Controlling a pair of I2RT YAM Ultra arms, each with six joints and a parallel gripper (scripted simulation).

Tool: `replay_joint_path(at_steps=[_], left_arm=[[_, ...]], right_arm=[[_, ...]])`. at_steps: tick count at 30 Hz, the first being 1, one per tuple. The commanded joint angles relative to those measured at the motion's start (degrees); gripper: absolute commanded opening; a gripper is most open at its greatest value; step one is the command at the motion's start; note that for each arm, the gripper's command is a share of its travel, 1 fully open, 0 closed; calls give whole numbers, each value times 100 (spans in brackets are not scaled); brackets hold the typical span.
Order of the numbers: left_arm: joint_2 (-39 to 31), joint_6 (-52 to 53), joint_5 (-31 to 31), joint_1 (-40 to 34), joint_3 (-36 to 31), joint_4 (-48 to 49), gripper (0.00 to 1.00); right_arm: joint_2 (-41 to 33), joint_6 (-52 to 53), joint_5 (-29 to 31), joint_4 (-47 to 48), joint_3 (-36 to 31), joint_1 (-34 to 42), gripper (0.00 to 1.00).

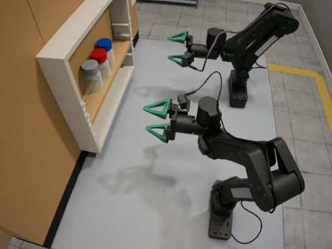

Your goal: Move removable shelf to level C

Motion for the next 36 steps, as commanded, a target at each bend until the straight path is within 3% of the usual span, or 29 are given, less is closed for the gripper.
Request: replay_joint_path(at_steps=[1,28,36], left_arm=[[36,-23,-33,-64,-12,135,100],[37,-23,-33,-64,-13,135,100],[401,-43,275,248,17,442,100]], right_arm=[[55,-16,48,194,11,66,100],[56,-16,48,195,11,66,100],[785,-12,-73,796,112,-57,100]])
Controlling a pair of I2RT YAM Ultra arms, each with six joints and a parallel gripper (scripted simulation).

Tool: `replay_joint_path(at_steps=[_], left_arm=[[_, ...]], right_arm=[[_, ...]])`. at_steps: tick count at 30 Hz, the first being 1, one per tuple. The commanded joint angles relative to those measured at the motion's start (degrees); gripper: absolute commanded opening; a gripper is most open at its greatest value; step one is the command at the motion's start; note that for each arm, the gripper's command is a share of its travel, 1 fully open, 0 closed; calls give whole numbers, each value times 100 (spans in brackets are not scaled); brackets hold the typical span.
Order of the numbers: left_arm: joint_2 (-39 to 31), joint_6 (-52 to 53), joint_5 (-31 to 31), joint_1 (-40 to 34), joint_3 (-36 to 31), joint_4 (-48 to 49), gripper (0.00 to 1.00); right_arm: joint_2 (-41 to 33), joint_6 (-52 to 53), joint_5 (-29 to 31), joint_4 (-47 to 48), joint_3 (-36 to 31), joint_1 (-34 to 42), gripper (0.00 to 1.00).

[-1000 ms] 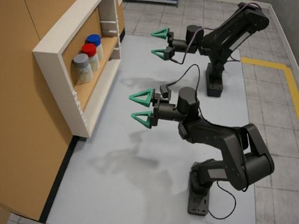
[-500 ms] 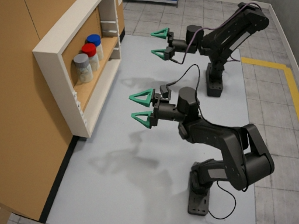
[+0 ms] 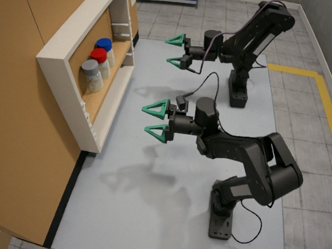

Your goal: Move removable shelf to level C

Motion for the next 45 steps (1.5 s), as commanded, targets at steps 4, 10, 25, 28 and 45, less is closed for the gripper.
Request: replay_joint_path(at_steps=[4,10,25,28,45], left_arm=[[314,-47,301,285,41,436,100],[533,-36,449,432,64,643,100],[1254,-29,910,894,196,1236,100],[1365,-24,972,955,218,1332,100],[2150,-21,1398,1382,475,1865,100]], right_arm=[[549,-13,-121,735,164,-110,100],[918,-16,-172,1059,221,-162,100],[2062,-17,-330,1883,539,-321,100],[2228,-17,-350,2000,594,-341,100],[3234,-18,-482,2569,1038,-472,100]])
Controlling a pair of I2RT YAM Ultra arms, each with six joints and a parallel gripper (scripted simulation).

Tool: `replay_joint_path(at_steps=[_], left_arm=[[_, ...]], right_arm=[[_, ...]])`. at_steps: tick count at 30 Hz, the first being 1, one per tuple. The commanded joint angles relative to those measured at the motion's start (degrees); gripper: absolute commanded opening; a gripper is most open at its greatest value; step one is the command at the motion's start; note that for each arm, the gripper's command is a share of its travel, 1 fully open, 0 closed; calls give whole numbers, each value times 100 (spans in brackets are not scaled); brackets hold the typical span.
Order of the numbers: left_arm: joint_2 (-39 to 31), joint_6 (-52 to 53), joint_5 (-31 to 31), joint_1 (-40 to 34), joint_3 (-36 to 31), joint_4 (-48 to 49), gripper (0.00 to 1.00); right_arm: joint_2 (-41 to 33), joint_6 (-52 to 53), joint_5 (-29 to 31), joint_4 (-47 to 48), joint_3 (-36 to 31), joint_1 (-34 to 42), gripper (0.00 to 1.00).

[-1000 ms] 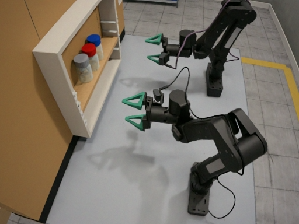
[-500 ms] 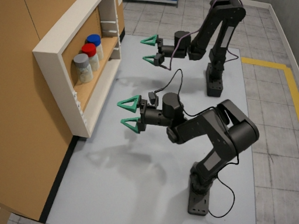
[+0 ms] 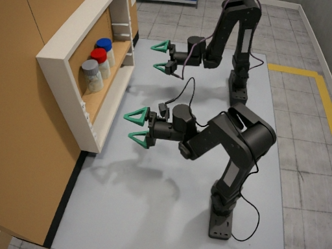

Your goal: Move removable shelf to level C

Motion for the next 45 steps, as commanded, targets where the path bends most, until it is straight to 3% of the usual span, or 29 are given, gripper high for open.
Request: replay_joint_path(at_steps=[1,13,45], left_arm=[[142,-26,148,127,216,283,100],[727,-24,441,420,477,609,100],[749,-23,446,423,488,628,100]], right_arm=[[168,-14,-83,335,252,-86,100],[834,-14,-168,601,655,-171,100],[853,-13,-170,614,668,-172,100]])
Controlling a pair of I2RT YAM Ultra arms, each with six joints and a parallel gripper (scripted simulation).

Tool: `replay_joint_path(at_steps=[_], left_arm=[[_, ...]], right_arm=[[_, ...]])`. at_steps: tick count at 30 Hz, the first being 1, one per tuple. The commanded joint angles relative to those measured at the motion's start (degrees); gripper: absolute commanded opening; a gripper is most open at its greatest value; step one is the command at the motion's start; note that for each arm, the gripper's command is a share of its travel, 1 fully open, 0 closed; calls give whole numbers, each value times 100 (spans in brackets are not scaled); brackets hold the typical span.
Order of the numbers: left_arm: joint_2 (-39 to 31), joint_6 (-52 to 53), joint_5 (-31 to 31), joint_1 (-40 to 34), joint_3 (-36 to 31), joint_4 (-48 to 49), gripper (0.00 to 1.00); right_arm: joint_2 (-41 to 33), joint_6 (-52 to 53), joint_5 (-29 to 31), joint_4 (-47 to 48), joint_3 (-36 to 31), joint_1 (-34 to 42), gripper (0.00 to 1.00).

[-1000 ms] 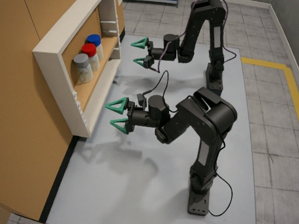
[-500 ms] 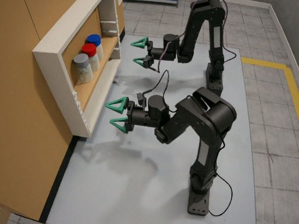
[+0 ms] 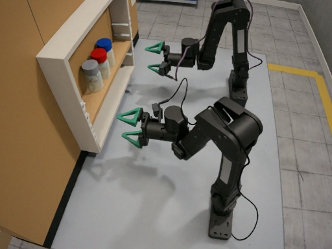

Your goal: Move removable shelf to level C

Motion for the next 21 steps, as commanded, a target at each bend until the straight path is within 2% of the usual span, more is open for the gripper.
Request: replay_joint_path(at_steps=[1,4,18,21], left_arm=[[21,-25,31,62,160,130,100],[21,-25,31,62,160,130,100],[-1093,11,26,60,572,-1338,100],[-1159,12,26,60,612,-1443,100]], right_arm=[[18,-13,-49,188,170,-65,100],[18,-13,-49,188,170,-65,100],[-1343,-19,-46,-1416,462,-63,100],[-1428,-19,-46,-1531,494,-63,100]])
